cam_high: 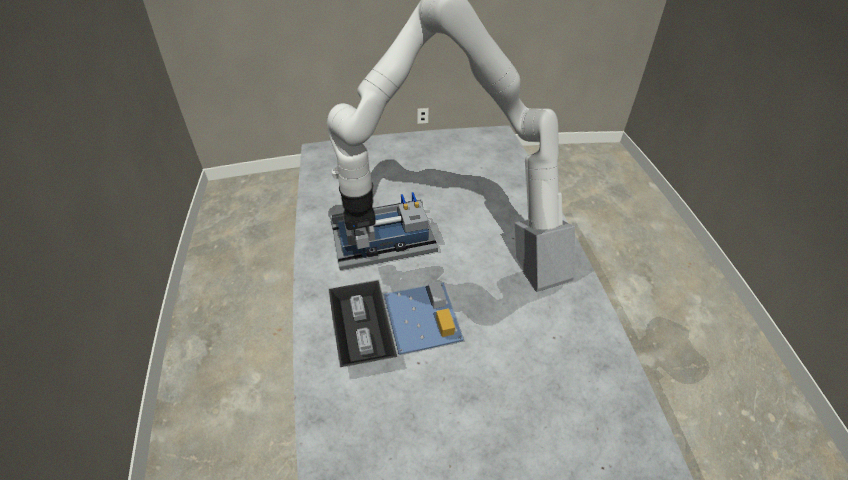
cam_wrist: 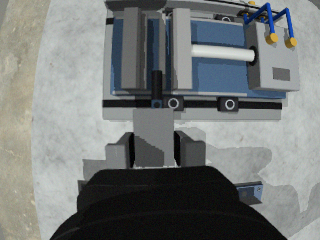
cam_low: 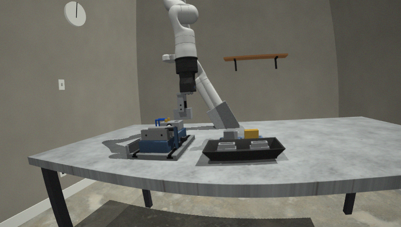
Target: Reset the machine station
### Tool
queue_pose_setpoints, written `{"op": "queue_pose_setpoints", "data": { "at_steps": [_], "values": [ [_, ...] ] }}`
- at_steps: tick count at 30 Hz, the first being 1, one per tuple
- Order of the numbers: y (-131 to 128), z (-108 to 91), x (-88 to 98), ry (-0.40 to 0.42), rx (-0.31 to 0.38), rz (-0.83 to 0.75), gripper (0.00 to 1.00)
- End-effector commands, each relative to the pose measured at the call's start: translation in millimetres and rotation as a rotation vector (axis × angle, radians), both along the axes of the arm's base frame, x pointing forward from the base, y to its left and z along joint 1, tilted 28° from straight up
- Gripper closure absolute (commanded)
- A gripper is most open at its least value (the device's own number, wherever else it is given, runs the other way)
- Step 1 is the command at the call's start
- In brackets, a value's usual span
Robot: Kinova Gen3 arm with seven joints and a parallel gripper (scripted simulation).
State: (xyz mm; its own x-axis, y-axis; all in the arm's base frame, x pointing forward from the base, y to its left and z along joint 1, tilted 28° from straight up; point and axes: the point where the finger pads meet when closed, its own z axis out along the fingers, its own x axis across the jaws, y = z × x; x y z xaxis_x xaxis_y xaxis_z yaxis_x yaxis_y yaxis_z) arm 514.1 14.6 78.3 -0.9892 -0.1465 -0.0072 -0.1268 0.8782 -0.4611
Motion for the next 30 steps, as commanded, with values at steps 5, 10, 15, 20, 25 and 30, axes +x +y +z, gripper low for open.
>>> {"op": "queue_pose_setpoints", "data": {
  "at_steps": [5,10,15,20,25,30],
  "values": [
    [-74.8,40.4,6.7,-0.016,0.001,-0.029,1.0],
    [-95.7,50.6,5.5,-0.015,-0.004,-0.029,1.0],
    [-96.1,50.8,5.5,-0.015,-0.004,-0.029,1.0],
    [-96.1,50.8,5.5,-0.015,-0.004,-0.029,1.0],
    [-96.1,50.8,5.5,-0.015,-0.004,-0.029,1.0],
    [-96.1,50.8,5.5,-0.015,-0.004,-0.029,1.0]
  ]
}}
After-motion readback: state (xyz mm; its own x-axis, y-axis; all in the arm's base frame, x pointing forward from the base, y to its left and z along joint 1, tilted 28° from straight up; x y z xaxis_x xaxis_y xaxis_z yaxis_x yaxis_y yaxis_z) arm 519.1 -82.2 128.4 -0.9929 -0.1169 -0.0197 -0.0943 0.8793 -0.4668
